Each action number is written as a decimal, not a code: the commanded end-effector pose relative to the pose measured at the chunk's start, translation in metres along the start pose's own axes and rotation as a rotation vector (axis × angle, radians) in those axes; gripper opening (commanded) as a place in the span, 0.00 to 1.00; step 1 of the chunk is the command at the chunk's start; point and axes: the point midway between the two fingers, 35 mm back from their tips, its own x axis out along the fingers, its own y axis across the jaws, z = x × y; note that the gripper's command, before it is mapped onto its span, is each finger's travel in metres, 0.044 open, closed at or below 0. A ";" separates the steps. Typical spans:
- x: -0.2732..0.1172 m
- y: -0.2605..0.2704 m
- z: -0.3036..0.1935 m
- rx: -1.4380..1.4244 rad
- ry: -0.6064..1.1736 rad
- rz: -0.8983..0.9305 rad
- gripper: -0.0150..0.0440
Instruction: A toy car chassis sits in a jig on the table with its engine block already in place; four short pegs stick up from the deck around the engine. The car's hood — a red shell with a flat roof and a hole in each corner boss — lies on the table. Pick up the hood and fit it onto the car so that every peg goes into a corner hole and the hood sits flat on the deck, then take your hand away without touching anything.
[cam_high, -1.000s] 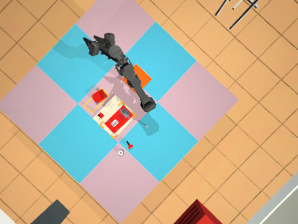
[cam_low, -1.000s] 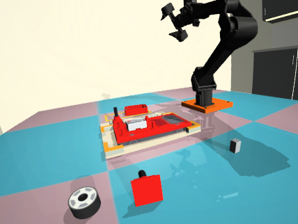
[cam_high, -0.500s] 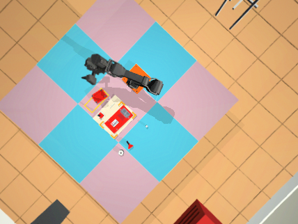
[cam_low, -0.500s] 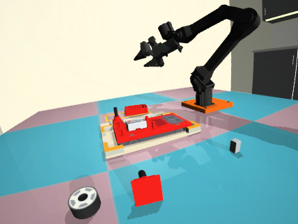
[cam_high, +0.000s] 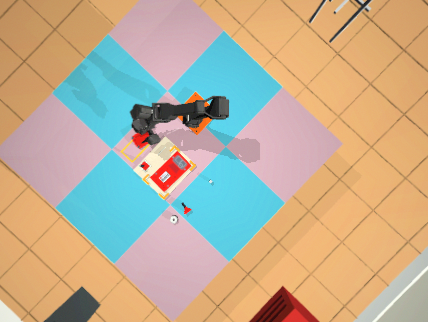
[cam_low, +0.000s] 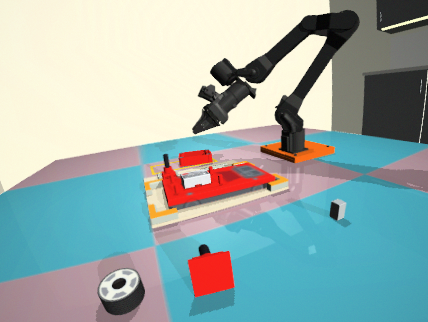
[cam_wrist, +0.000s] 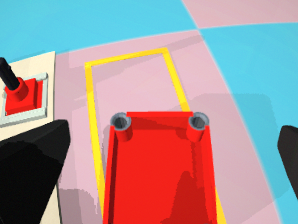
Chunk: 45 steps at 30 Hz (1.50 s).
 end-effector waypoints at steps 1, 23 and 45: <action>0.002 0.003 -0.002 -0.023 0.005 0.014 1.00; 0.016 0.002 -0.014 -0.026 0.000 0.012 1.00; 0.030 0.002 -0.029 -0.028 -0.005 0.011 1.00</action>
